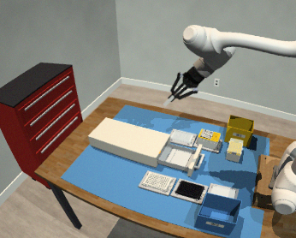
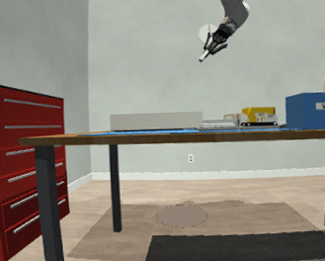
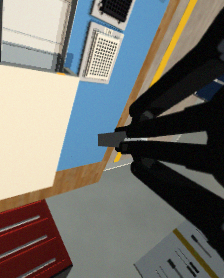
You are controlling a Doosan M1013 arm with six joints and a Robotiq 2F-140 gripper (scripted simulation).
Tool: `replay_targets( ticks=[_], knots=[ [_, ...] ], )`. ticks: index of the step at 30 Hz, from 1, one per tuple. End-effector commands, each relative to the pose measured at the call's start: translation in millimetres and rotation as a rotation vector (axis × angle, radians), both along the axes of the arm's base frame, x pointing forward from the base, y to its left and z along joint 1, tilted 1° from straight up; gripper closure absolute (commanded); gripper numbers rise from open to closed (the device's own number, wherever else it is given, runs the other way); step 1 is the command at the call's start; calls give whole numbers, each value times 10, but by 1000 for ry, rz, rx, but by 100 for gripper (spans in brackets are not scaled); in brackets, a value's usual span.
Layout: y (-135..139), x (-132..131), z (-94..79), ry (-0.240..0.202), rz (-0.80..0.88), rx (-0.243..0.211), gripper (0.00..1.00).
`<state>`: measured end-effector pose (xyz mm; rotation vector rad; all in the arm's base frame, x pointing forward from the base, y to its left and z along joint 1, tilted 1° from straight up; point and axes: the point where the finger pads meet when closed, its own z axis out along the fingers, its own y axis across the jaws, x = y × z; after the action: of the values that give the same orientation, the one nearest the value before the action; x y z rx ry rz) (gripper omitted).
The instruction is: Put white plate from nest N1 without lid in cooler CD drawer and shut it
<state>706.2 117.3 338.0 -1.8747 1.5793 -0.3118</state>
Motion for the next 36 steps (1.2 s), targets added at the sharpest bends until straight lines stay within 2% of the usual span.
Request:
replay_targets(
  ticks=[1, 3, 4, 13, 15, 24, 29, 32, 36],
  knots=[
    [34, -101, -72, 7, 70, -50, 100],
    [59, -180, -129, 12, 119, -85, 100],
    [72, -219, -157, 12, 119, -85, 100],
    [133, -592, -401, 37, 349, -240, 100],
    [133, -592, -401, 37, 349, -240, 100],
    [134, -982, -624, 67, 596, -389, 100],
    [109, -1203, -738, 84, 721, -457, 100],
    [103, -1247, -760, 85, 730, -461, 100],
    [65, -1426, -842, 102, 848, -521, 100]
  ],
)
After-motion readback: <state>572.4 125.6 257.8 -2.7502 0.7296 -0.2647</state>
